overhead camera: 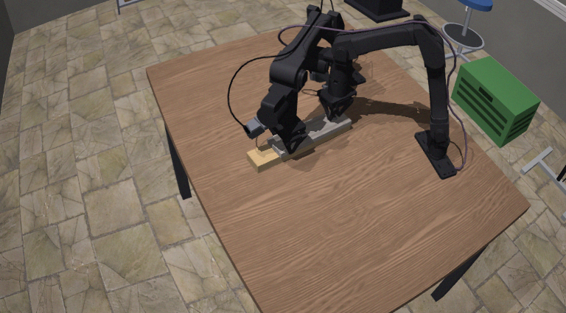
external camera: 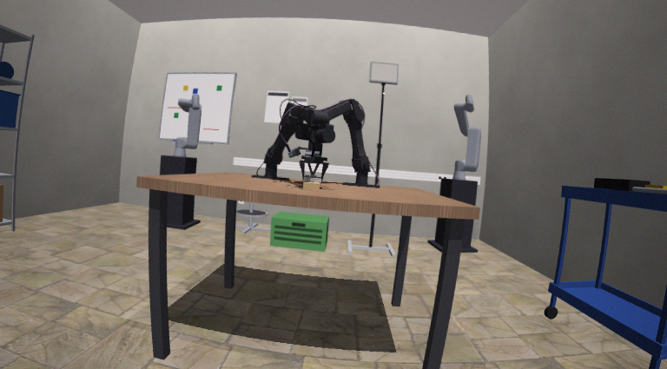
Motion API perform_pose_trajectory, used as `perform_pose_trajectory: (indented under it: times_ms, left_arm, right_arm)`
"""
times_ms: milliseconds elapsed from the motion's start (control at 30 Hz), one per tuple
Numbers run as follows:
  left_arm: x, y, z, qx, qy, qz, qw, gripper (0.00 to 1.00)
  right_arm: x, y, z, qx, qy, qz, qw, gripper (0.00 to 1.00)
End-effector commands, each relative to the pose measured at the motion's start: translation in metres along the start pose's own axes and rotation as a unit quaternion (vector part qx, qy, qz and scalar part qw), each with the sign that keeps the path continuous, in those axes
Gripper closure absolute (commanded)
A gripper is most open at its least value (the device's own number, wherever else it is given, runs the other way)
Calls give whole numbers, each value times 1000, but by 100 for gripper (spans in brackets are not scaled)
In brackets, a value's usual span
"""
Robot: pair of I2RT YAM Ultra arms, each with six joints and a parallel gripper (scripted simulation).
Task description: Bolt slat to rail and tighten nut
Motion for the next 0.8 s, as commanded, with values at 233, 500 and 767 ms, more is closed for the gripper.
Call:
perform_pose_trajectory:
  times_ms: [233, 500, 767]
  left_arm:
    - [-1, 7, -1, 1, 298, -5, 955, 66]
    - [-1, 7, -1, 3, 428, -4, 904, 66]
    - [-1, 8, -1, 6, 614, -2, 789, 66]
  right_arm:
    - [-1, 6, 1, -4, 0, -7, 1000, 28]
    - [-1, 6, 1, -4, 0, -7, 1000, 28]
    - [-1, 6, 1, -4, 0, -7, 1000, 28]
Point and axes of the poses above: on each arm, the point where the finger pads meet when closed, its own y axis back along the fingers, its own z axis across the jaws, x = y × z, the point moved 2 cm from there along y, back along the fingers, and after that the axes turned 3 degrees about -y, right-handed, at the moved point
